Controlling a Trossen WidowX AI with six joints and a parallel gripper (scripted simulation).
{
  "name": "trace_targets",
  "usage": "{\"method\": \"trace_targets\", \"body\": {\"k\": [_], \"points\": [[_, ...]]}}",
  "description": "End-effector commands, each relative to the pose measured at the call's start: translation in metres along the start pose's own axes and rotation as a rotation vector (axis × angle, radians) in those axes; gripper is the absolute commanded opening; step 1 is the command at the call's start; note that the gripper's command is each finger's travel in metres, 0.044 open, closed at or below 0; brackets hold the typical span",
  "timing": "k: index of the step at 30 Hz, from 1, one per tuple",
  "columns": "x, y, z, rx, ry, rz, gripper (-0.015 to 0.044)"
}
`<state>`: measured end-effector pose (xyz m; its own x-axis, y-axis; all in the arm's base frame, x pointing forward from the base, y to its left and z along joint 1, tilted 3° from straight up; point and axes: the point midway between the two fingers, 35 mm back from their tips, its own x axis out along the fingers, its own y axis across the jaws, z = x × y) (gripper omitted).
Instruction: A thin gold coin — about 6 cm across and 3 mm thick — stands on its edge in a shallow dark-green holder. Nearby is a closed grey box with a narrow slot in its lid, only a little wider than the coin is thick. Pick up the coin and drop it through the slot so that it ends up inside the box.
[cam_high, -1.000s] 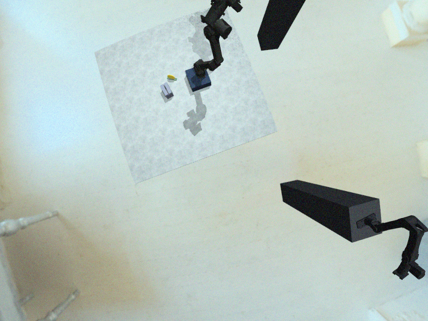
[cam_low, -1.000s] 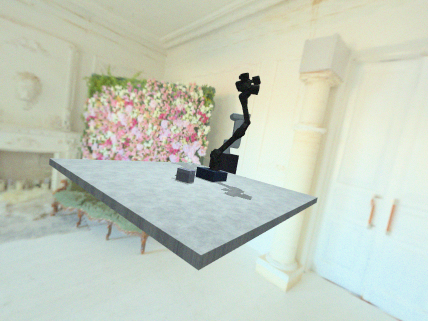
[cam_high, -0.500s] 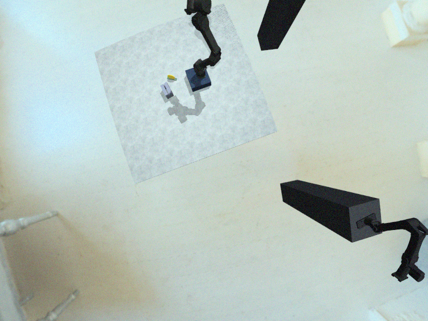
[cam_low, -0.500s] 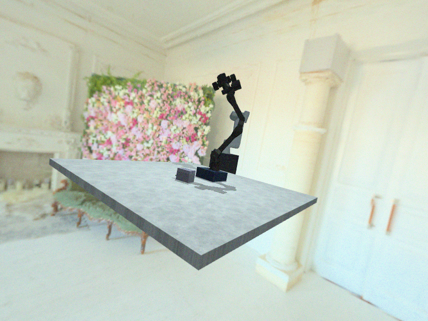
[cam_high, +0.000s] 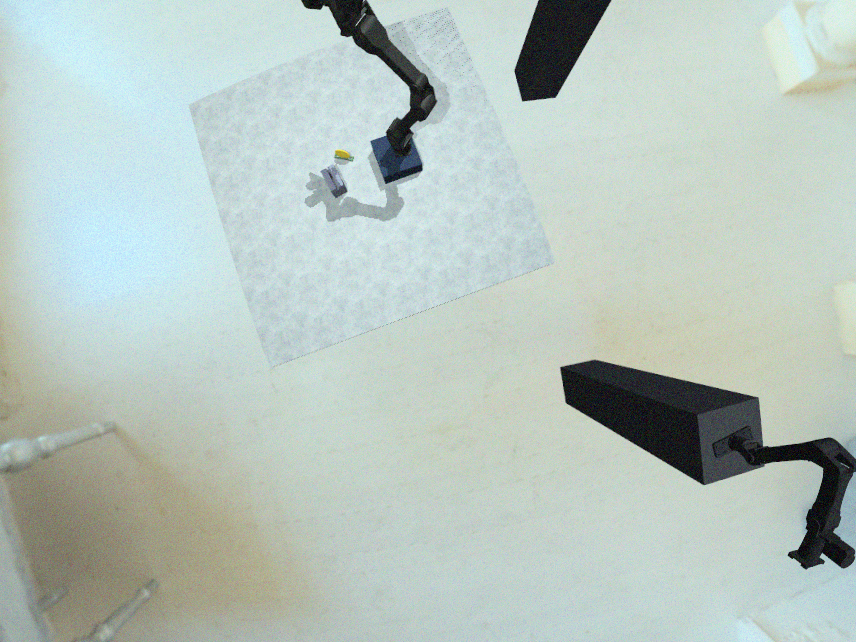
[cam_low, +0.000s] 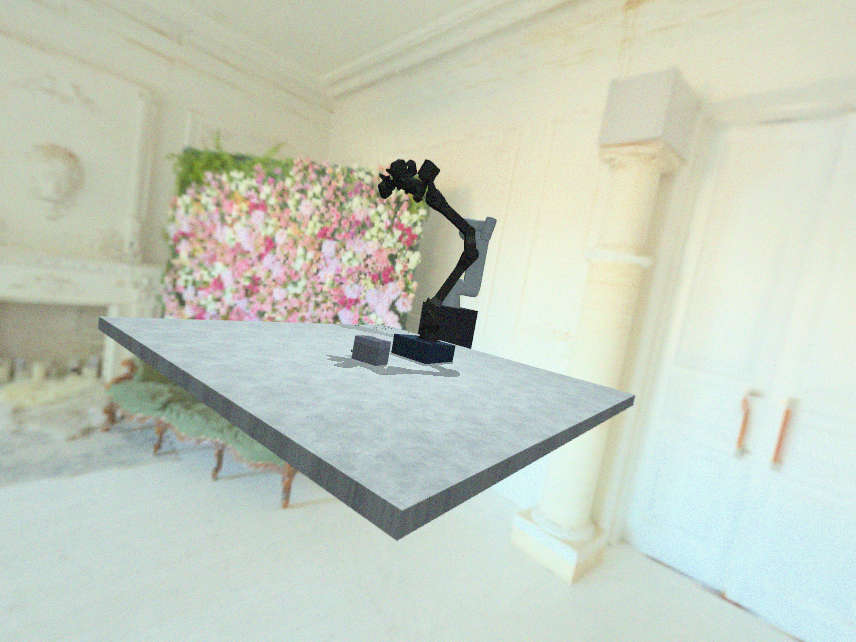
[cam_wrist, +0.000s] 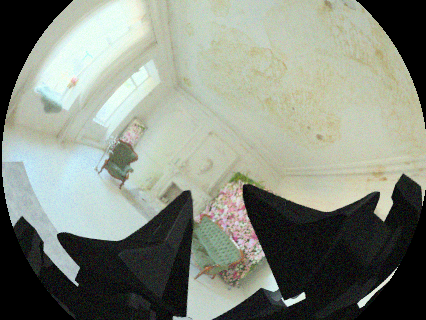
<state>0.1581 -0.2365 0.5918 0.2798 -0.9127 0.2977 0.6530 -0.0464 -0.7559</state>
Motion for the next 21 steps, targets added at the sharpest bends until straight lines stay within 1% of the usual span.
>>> {"method": "trace_targets", "body": {"k": [1,6,11,15,21], "points": [[0.007,0.059,0.001,0.045,-0.005,0.169,0.0161],[0.003,0.145,-0.001,0.104,0.023,0.42,0.0161],[-0.019,0.225,-0.009,0.154,0.092,0.665,0.0161],[-0.048,0.284,-0.021,0.181,0.183,0.855,0.0161],[-0.109,0.363,-0.052,0.189,0.405,1.125,0.0161]]}}
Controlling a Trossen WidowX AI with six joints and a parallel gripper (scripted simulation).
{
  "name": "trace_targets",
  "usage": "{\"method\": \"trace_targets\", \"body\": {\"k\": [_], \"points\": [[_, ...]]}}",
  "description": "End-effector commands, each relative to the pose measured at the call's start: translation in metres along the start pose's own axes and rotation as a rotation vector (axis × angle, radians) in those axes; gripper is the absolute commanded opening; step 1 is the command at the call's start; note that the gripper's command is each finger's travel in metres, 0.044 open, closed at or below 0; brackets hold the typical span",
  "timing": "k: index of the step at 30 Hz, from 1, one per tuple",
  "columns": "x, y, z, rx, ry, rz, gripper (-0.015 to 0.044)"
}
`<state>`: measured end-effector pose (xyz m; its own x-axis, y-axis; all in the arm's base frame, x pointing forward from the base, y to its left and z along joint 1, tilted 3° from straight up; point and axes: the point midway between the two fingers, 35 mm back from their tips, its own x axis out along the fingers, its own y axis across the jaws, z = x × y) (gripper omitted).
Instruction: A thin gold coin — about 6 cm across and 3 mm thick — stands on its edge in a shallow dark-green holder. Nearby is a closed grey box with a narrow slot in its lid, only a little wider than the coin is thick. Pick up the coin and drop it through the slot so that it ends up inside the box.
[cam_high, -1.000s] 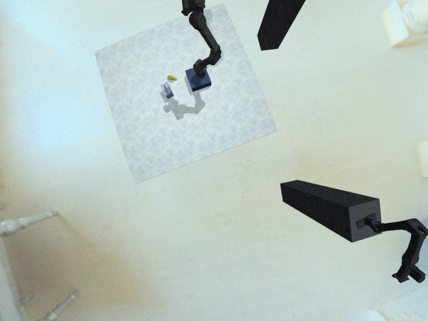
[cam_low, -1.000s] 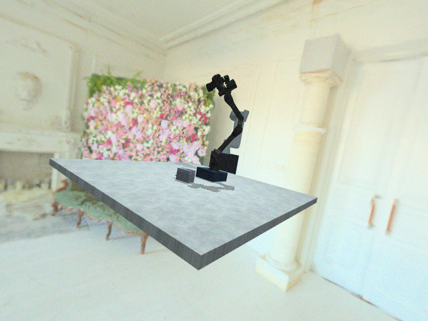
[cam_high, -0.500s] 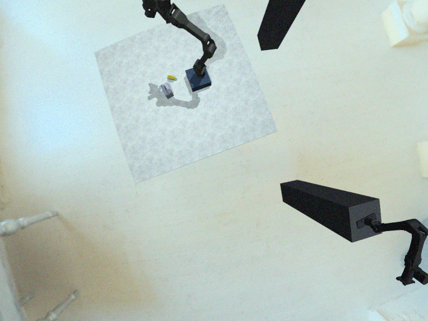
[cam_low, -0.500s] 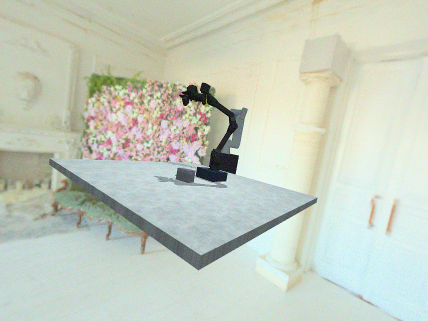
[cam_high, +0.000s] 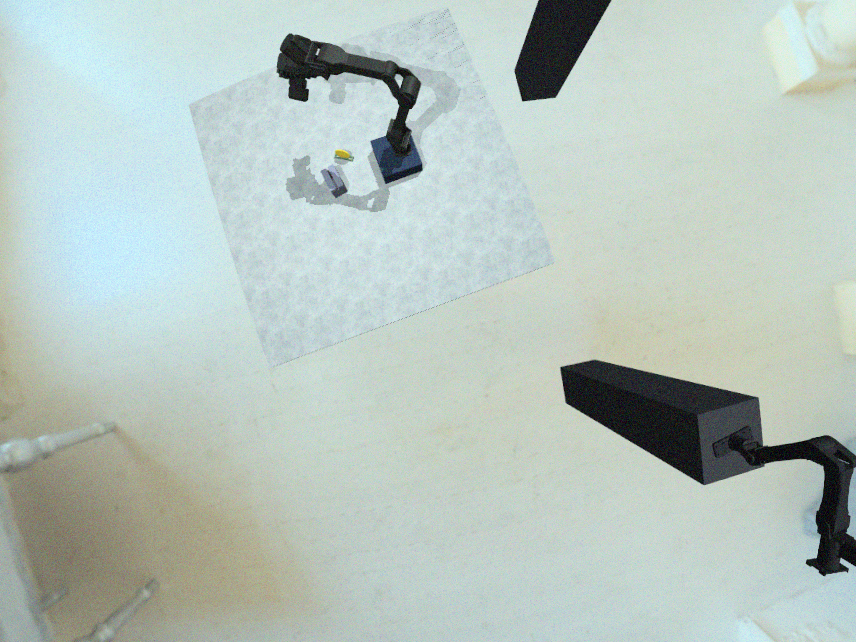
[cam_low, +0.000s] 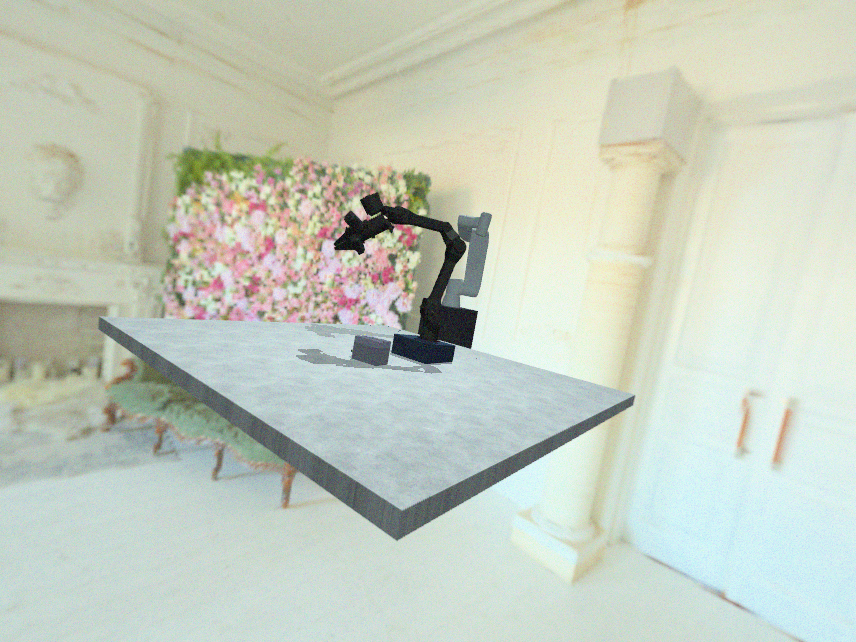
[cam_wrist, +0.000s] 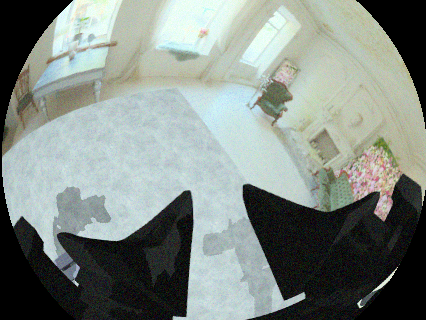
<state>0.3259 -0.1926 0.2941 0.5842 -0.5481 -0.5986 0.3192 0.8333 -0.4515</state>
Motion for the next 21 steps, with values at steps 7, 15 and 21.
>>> {"method": "trace_targets", "body": {"k": [7,15,21], "points": [[0.029,0.12,-0.101,0.136,0.449,0.323,0.0161],[0.005,0.185,-0.176,0.226,0.85,0.411,0.0161],[0.012,0.192,-0.184,0.227,0.856,0.411,0.0161]]}}
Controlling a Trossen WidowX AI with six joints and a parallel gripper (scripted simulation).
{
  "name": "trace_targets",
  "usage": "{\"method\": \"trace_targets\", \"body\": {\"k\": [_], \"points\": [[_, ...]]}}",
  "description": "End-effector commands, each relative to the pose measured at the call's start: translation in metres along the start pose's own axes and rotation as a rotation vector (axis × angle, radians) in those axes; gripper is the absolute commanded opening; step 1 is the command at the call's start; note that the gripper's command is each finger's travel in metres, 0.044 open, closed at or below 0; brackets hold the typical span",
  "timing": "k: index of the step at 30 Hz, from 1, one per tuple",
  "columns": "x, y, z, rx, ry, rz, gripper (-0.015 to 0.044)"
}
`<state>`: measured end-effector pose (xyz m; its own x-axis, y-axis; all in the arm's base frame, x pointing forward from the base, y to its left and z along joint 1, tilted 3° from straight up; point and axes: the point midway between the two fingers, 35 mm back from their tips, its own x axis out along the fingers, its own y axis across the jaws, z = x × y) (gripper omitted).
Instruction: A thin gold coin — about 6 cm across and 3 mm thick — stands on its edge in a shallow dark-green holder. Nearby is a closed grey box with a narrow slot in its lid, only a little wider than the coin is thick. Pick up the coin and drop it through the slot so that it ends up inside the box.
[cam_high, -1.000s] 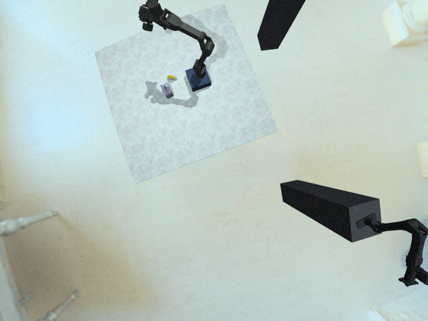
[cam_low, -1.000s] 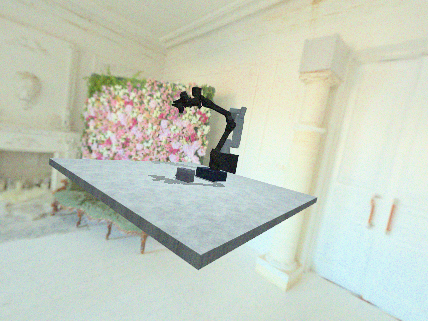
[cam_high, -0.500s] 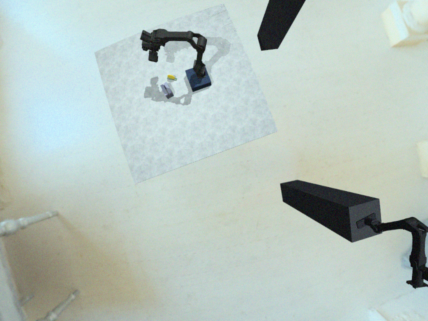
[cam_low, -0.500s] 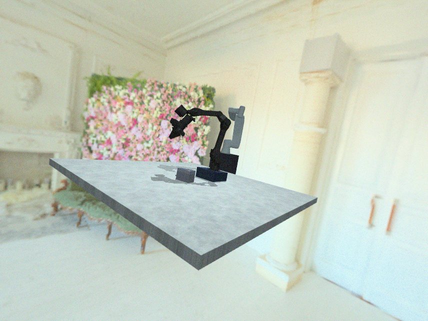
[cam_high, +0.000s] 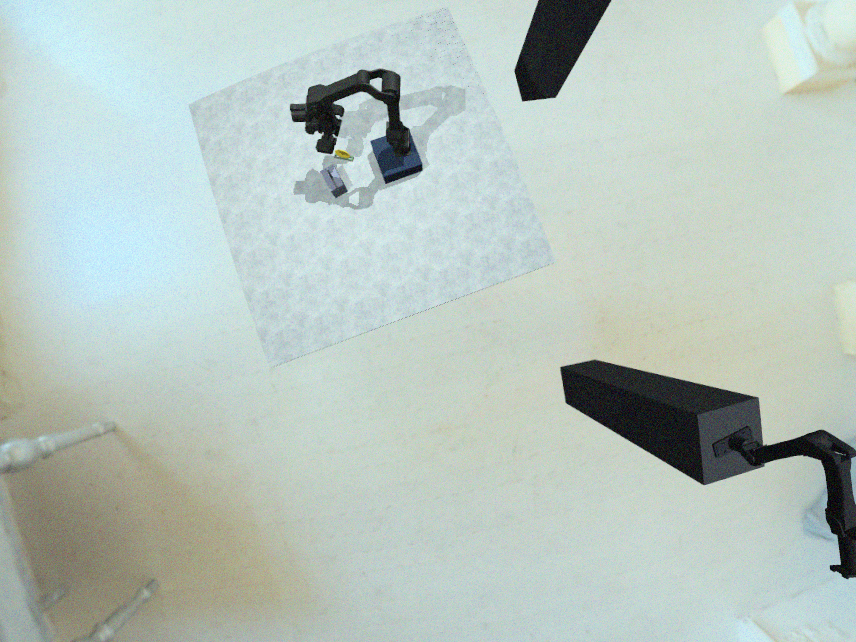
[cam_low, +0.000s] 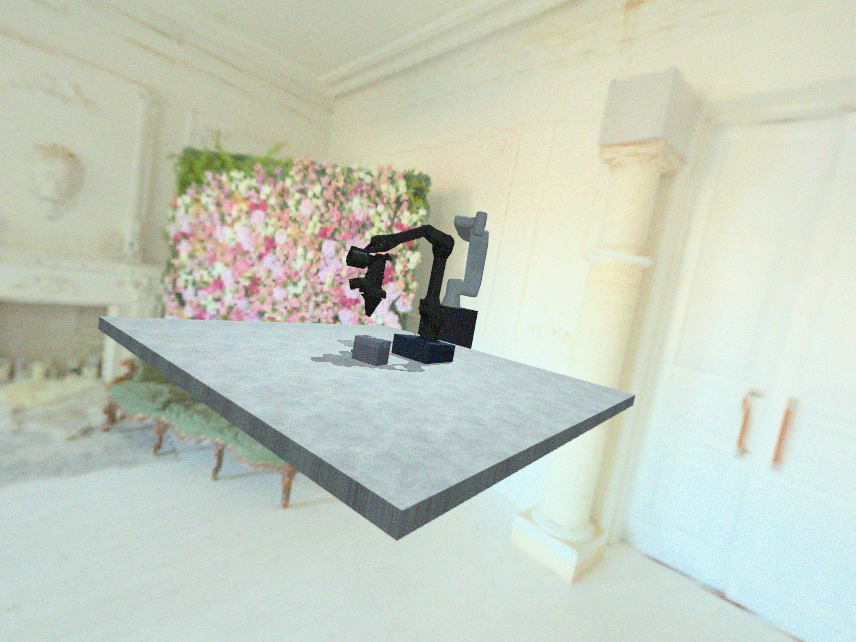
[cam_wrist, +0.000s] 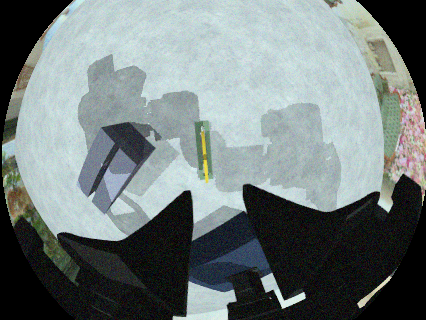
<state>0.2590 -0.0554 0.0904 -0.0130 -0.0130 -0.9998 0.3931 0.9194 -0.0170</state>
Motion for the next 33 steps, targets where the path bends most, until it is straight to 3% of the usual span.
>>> {"method": "trace_targets", "body": {"k": [1,33], "points": [[0.024,0.002,-0.003,0.007,0.018,0.001,0.0161],[0.082,0.005,-0.002,0.007,0.018,0.002,0.0161]]}}
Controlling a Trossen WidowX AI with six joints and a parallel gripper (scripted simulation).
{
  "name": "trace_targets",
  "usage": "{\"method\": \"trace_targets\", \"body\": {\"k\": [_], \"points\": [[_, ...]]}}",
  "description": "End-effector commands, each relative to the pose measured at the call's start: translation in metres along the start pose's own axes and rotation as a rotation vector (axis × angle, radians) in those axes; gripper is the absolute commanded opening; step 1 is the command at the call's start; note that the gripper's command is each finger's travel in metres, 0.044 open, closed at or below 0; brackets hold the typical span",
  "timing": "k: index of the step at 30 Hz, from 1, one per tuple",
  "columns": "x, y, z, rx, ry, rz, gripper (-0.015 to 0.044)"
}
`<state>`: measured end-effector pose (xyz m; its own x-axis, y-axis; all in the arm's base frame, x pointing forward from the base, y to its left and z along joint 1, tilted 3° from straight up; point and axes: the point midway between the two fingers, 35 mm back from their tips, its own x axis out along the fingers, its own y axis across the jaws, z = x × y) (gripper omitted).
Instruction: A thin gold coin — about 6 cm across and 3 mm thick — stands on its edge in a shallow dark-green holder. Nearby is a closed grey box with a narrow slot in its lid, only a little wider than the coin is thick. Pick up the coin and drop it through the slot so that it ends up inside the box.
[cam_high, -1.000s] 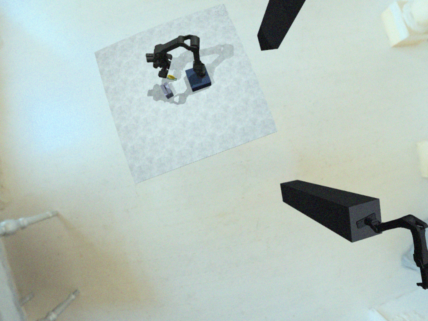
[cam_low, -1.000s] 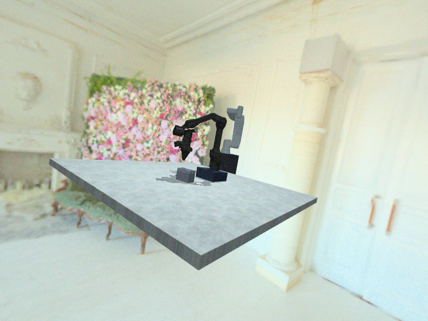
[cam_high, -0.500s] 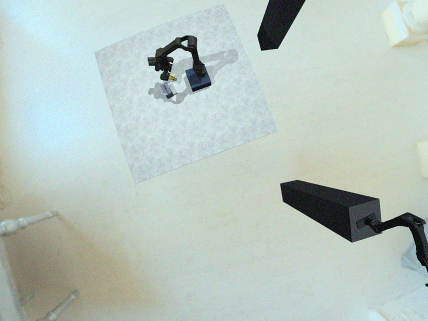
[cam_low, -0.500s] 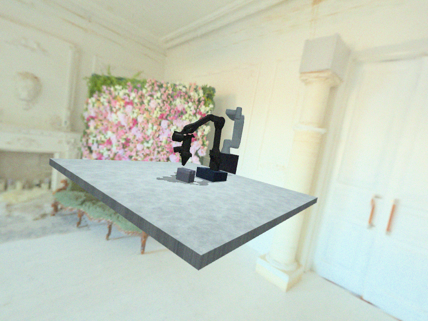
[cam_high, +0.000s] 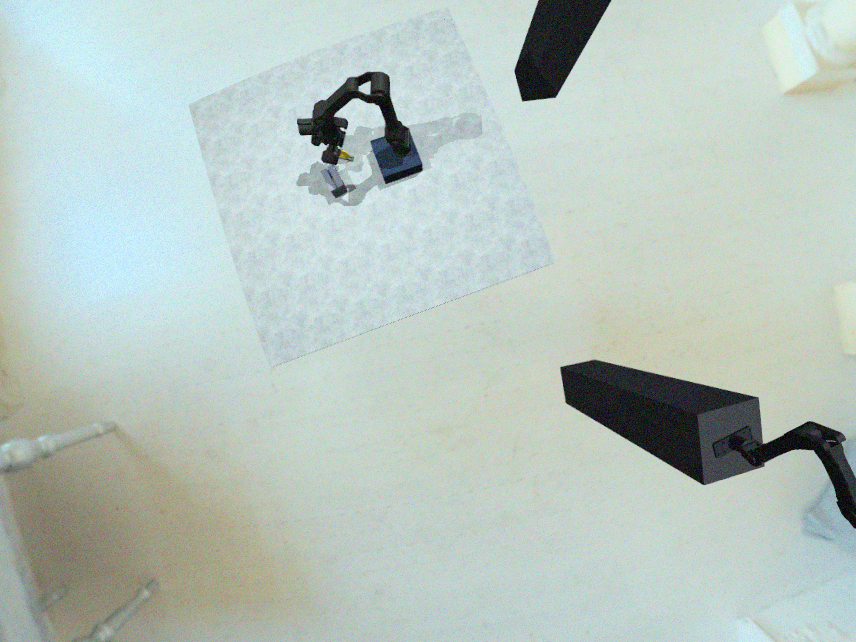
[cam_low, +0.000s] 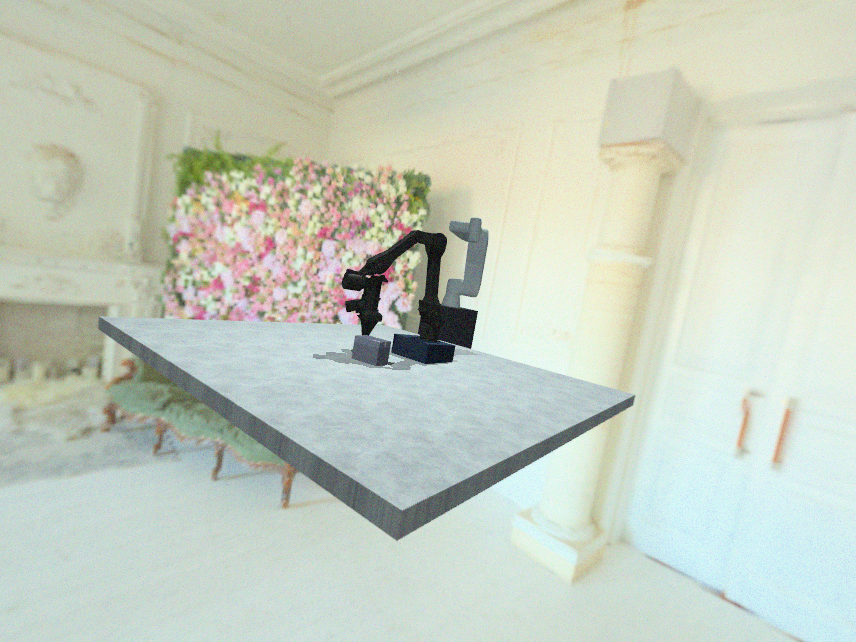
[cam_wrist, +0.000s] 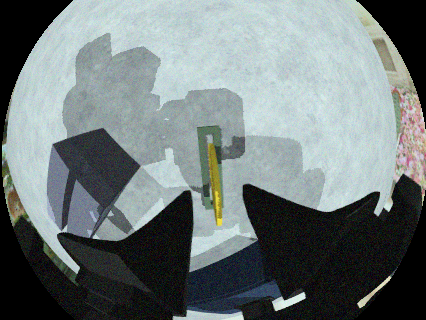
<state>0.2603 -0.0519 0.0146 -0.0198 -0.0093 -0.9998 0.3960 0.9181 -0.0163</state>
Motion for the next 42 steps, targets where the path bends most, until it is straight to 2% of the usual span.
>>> {"method": "trace_targets", "body": {"k": [1,26,32,42], "points": [[0.008,0.0,-0.002,0.004,0.01,0.001,0.0161],[0.045,0.0,-0.005,0.004,0.01,0.001,0.0161],[0.045,0.0,-0.005,0.004,0.01,0.001,0.0003],[0.043,0.0,-0.005,0.004,0.01,0.001,0.0]]}}
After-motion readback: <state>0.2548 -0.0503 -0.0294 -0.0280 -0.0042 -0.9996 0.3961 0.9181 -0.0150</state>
